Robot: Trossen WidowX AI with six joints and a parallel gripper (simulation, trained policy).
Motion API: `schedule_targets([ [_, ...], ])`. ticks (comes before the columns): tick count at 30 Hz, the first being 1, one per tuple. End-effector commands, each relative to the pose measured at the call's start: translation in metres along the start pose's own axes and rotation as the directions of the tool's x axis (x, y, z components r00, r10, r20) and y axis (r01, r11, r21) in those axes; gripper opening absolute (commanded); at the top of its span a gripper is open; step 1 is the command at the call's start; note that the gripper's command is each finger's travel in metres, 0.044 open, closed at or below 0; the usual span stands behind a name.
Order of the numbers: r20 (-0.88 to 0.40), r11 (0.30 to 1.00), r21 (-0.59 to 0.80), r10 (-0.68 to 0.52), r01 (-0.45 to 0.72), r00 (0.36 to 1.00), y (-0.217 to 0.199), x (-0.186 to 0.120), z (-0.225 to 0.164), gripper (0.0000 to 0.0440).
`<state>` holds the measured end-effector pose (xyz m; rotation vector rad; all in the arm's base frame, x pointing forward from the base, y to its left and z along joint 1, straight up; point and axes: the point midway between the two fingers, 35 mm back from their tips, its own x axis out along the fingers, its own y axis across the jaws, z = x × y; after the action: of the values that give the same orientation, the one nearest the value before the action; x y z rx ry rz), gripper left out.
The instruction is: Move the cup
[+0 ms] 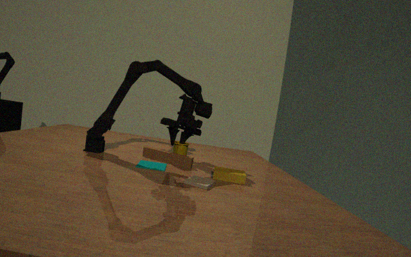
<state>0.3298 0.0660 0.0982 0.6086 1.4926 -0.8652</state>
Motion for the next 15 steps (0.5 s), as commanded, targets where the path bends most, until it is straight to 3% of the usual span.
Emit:
schedule_targets([
  [1,-0.007,0.999,-0.023,-0.029,0.029,1.000,0.000,0.020,-0.001,0.0196],
  [6,-0.015,0.997,-0.060,-0.042,0.041,0.999,0.001,0.039,-0.003,0.0195],
  [15,0.002,0.992,-0.117,-0.035,0.035,0.999,-0.002,0.046,0.000,0.0004],
])
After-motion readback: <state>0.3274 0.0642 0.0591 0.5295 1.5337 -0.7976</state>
